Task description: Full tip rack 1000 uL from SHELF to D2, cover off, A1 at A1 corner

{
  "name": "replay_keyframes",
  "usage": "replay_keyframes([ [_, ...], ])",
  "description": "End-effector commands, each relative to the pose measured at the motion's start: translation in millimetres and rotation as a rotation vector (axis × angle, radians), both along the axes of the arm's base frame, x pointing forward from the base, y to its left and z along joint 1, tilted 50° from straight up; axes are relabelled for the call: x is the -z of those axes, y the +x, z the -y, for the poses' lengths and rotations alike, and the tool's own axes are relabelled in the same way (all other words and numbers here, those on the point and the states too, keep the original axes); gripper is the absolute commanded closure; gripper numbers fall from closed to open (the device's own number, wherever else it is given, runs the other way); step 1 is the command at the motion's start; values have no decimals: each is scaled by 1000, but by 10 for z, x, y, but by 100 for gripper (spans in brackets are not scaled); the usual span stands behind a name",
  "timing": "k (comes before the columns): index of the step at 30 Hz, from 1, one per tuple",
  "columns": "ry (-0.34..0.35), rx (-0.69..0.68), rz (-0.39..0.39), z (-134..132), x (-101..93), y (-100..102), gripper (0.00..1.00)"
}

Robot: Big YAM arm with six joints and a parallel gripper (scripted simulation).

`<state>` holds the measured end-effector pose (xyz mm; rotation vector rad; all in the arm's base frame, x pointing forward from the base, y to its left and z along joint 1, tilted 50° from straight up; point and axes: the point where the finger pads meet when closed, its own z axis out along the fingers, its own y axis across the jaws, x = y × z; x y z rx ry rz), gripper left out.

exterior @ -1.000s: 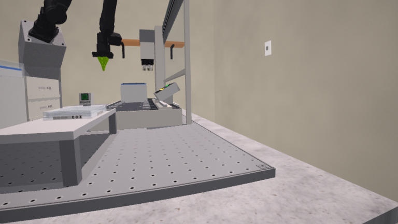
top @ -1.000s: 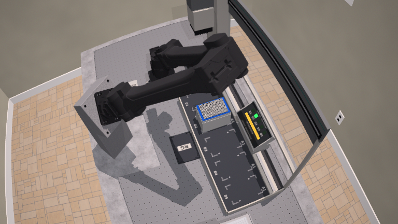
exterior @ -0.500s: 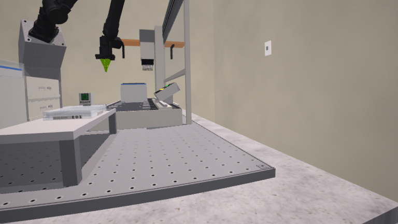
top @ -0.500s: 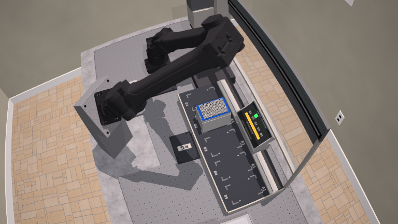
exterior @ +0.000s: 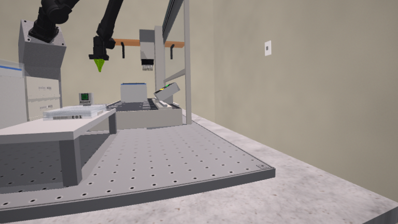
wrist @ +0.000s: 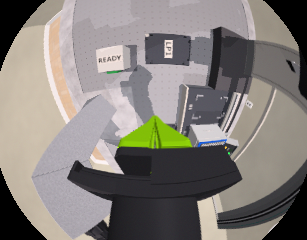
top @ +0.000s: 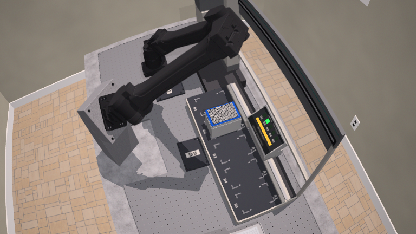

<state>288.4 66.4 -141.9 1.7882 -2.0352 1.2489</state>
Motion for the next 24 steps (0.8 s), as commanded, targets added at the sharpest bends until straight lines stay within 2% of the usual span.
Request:
replay_keyframes([
  [1,11,8,16,-7,54,-94,100],
  [2,9,28,18,58,72,-123,100],
  [3,11,8,16,6,97,-182,100],
  [16,9,10,14,87,379,-762,100],
  [18,9,10,14,87,379,-762,100],
  [24,0,11,9,135,494,-1025,100],
])
